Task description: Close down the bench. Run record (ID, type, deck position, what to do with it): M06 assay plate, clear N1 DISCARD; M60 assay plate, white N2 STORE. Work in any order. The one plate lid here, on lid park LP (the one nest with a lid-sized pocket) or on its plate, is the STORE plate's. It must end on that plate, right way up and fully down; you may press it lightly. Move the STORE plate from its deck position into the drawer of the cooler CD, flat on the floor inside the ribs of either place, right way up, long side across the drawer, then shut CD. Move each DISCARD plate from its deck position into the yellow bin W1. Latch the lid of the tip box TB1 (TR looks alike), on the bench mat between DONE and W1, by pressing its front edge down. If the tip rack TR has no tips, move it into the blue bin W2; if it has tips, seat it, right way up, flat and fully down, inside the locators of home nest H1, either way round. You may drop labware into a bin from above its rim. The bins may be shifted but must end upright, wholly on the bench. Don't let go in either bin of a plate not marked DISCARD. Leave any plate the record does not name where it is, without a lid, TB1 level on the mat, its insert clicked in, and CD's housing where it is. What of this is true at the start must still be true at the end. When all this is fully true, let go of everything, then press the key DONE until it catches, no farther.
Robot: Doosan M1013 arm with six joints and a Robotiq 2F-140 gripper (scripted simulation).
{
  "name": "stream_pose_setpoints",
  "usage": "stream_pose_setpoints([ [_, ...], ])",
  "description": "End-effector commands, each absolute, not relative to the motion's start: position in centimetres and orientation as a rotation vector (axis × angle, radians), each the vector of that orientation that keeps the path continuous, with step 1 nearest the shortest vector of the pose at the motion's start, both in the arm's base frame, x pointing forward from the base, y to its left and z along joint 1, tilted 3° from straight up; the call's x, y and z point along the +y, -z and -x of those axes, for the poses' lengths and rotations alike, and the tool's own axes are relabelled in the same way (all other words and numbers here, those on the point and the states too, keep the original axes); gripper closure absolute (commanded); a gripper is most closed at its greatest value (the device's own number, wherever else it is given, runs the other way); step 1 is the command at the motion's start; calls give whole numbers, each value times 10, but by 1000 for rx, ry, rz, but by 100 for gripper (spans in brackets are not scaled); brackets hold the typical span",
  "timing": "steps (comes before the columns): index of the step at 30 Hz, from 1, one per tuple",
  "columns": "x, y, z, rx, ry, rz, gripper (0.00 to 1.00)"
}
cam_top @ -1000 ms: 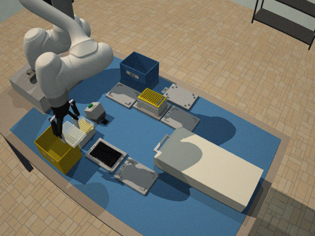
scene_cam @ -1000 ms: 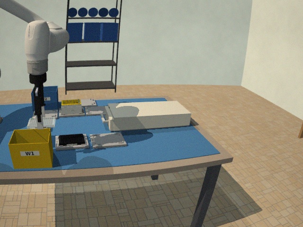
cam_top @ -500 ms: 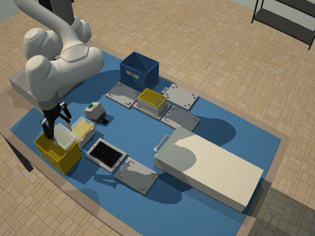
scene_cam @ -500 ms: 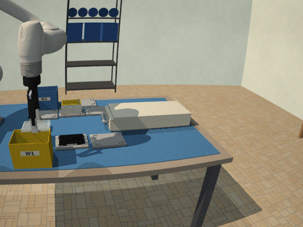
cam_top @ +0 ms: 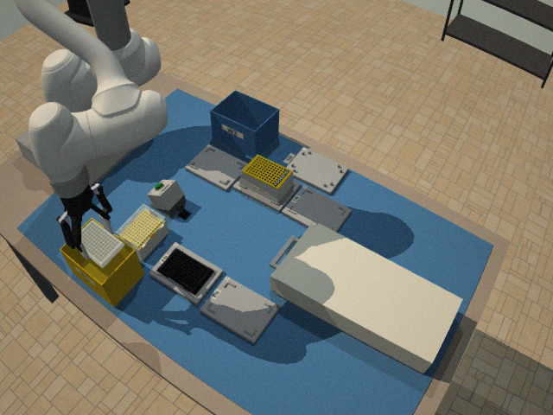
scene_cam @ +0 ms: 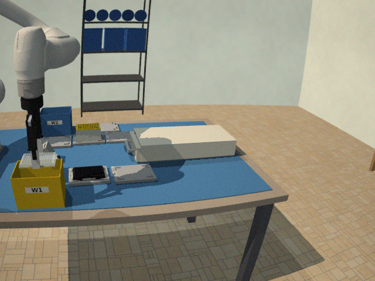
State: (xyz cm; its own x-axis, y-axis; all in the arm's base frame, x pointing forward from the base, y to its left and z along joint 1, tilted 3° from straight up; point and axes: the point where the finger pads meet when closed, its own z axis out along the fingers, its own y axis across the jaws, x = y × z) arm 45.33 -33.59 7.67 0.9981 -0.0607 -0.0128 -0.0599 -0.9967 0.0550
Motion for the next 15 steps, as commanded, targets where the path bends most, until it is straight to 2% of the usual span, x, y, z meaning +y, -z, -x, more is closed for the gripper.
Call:
stream_pose_setpoints([
  [1, -341, -77, -449, -93, 22, -3086, 100],
  [15, -344, -77, -447, -93, 22, -3086, 100],
])
